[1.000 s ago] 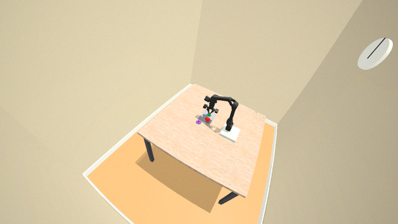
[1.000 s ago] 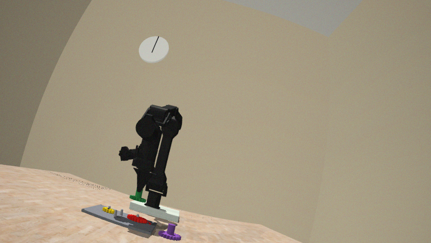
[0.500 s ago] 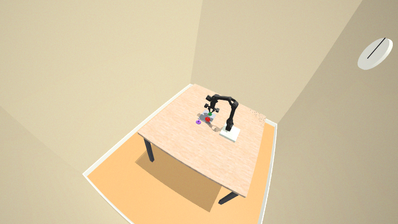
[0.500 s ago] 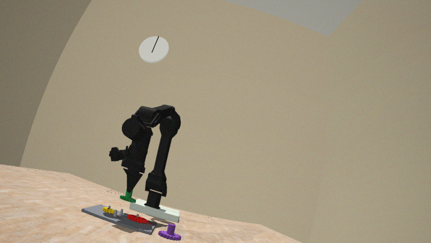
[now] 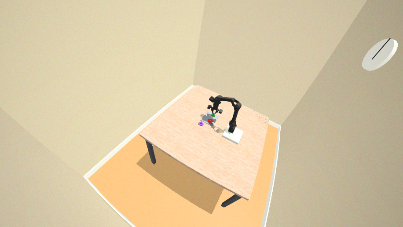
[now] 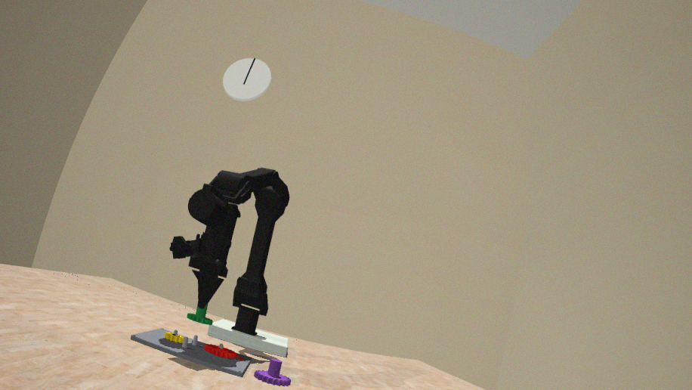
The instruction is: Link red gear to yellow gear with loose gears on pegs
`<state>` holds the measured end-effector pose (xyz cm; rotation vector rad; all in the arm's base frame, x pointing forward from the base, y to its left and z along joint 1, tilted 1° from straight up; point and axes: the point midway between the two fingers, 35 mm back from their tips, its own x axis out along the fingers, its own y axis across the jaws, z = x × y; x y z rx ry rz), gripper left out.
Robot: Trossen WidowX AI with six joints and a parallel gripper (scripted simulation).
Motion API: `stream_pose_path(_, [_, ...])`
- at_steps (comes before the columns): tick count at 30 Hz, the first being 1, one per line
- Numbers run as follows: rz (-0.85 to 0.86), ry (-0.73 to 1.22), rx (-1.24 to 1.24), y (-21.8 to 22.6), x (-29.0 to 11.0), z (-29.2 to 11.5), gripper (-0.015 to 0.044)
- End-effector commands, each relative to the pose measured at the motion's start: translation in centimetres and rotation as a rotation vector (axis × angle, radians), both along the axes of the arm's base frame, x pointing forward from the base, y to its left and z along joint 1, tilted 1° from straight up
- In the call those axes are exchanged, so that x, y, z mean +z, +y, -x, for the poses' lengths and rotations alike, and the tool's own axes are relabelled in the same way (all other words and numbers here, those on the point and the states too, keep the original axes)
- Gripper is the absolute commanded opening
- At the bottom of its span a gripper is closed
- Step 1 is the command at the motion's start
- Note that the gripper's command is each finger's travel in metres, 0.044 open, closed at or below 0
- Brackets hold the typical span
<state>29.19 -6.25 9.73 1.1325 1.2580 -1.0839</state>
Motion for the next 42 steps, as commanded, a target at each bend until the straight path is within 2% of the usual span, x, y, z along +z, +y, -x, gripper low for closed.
stream_pose_path(1, [0.002, 0.003, 0.006, -0.1, 0.0, 0.0, 0.0])
stream_pose_path(12, [0.002, 0.002, 0.012, -0.1, -0.1, 0.0, 0.0])
stream_pose_path(27, [0.007, 0.0, 0.173, -0.1, -2.0, 0.0, 0.0])
stream_pose_path(42, [0.001, 0.003, -0.056, 0.0, -4.3, -0.1, 0.0])
